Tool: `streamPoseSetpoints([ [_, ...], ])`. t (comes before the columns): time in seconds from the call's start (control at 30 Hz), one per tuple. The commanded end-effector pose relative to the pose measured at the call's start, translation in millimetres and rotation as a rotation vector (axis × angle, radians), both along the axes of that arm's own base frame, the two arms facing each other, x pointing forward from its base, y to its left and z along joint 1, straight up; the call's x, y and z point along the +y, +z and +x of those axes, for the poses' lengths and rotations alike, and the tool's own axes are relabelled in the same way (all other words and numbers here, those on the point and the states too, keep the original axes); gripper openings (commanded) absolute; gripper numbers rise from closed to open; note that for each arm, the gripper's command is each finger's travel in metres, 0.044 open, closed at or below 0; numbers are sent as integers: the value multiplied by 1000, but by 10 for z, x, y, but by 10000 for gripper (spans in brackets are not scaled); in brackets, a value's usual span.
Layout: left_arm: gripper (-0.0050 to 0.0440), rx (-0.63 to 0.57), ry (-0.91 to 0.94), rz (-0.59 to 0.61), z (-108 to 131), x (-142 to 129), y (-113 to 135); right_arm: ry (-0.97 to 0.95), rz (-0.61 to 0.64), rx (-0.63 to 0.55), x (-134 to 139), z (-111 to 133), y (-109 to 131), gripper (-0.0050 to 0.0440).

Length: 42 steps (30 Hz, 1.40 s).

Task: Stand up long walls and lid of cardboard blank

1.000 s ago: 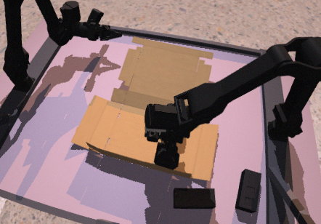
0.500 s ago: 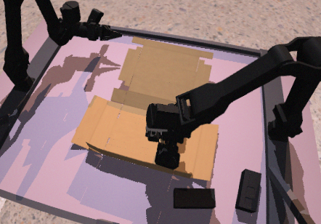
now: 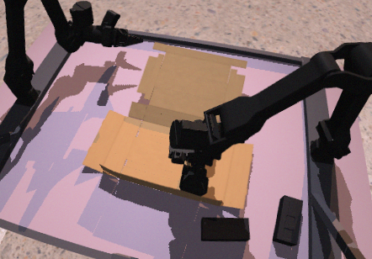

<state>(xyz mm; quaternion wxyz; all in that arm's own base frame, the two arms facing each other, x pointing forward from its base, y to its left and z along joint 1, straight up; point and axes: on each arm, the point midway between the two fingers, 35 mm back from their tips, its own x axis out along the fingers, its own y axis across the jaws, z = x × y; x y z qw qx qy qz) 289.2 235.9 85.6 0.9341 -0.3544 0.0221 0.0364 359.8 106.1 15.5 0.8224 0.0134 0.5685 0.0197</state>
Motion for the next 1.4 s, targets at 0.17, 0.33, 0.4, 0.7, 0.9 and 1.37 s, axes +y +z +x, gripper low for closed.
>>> streamPoseSetpoints([
  [0.17,280,-12,3,17,12,21,68,-3,-31,134,-81,-307,-388,199],
  [0.33,280,-12,3,17,12,21,68,-3,-31,134,-82,-308,-390,199],
  [0.4,280,-12,3,17,12,21,68,-3,-31,134,-81,-307,-390,199],
  [0.7,280,-12,2,17,65,30,70,-3,-31,133,-80,-305,-388,199],
  [0.9,280,-12,2,17,148,41,72,-3,-30,133,-80,-305,-387,199],
  [1.37,280,-13,0,16,348,57,77,-3,-30,132,-79,-303,-385,199],
])
